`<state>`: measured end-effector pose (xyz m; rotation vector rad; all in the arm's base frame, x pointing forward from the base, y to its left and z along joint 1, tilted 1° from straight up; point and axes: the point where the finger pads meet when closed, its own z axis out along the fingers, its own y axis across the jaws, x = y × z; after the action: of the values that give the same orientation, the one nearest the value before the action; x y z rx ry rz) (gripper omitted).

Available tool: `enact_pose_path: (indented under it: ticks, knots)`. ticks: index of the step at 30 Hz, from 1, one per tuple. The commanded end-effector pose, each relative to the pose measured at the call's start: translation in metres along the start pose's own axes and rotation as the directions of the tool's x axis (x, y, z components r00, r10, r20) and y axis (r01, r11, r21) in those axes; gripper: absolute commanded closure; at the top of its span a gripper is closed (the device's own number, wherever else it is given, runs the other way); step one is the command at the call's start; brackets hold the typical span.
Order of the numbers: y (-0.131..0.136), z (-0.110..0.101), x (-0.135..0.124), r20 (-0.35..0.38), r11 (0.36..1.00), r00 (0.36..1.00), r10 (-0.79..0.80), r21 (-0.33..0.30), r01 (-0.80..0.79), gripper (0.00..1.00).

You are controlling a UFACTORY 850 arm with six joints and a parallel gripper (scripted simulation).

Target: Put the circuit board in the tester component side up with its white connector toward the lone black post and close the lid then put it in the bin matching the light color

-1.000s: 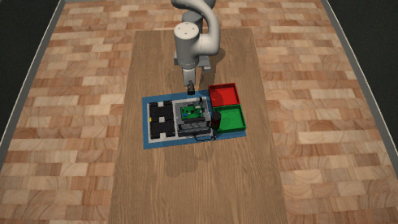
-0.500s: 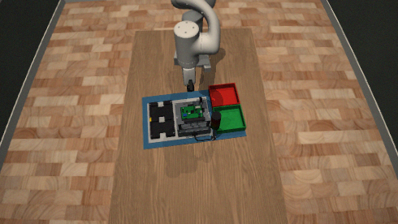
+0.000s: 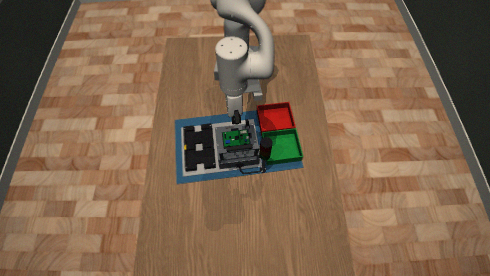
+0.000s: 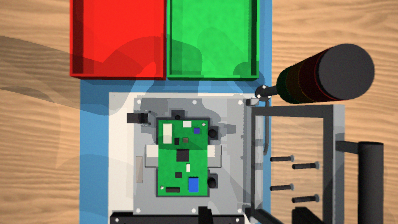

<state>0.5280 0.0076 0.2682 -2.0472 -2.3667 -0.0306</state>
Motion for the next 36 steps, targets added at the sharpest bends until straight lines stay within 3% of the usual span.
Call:
enact_pose_path:
  ticks: [1,6,12,36]
  knots:
    - [0.043,-0.001,0.0,0.0,1.0,1.0,0.0,0.001,0.0,0.48]
    - [0.082,0.0,0.0,0.0,1.0,1.0,0.0,0.001,0.0,0.48]
    - [0.097,0.0,0.0,0.0,1.0,1.0,0.0,0.001,0.0,0.48]
    - [0.099,0.014,0.0,0.0,1.0,1.0,0.0,0.001,0.0,0.48]
